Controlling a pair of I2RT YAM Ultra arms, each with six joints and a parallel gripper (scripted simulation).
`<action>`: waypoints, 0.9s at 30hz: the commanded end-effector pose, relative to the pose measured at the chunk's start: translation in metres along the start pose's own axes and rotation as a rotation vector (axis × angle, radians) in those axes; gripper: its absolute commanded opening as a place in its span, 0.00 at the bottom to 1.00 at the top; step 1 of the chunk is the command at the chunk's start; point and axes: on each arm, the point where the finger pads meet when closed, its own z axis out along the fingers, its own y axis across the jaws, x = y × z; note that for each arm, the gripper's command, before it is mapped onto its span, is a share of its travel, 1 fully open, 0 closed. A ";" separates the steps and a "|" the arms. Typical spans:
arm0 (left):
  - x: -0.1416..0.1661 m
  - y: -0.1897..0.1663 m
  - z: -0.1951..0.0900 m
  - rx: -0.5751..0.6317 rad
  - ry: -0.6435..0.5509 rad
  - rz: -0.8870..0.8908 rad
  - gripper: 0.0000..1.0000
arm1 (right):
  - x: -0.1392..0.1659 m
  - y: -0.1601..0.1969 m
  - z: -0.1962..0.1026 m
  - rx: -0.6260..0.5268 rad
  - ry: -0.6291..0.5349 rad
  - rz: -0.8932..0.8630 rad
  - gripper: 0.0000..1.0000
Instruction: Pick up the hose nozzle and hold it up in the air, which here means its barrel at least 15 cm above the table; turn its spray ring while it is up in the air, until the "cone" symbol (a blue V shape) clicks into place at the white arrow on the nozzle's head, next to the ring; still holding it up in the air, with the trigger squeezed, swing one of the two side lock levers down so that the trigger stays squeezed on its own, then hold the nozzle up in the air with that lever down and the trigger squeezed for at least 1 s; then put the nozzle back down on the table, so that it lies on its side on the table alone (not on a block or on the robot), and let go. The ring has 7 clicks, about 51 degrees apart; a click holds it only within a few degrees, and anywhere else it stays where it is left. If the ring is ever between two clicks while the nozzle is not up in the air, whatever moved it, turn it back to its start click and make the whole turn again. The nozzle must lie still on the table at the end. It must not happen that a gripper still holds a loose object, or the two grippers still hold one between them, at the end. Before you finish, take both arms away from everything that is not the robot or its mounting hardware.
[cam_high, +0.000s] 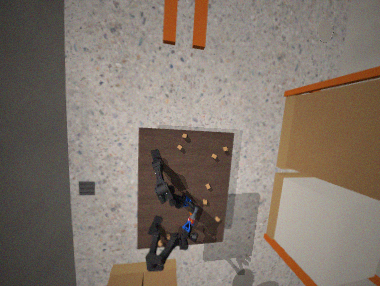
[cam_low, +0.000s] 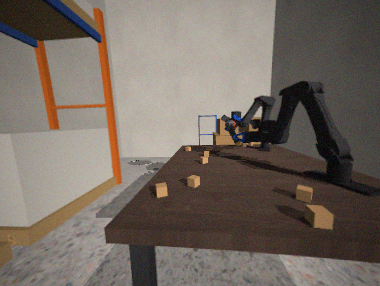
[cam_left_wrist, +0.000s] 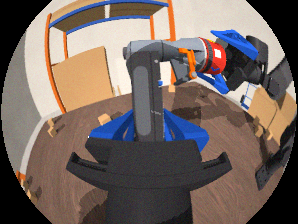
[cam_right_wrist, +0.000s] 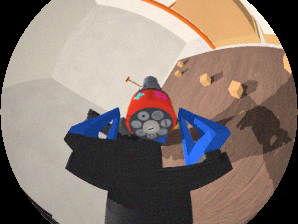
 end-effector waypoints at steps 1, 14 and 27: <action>-0.044 0.003 0.006 -0.019 -0.108 -0.115 0.36 | -0.018 0.018 0.004 -0.027 -0.029 -0.089 0.87; -0.044 0.003 0.006 -0.017 -0.108 -0.115 0.36 | -0.020 0.018 0.005 -0.027 -0.030 -0.091 0.00; -0.044 0.003 0.006 -0.019 -0.108 -0.100 0.36 | -0.013 0.000 0.000 -0.011 -0.028 0.620 0.00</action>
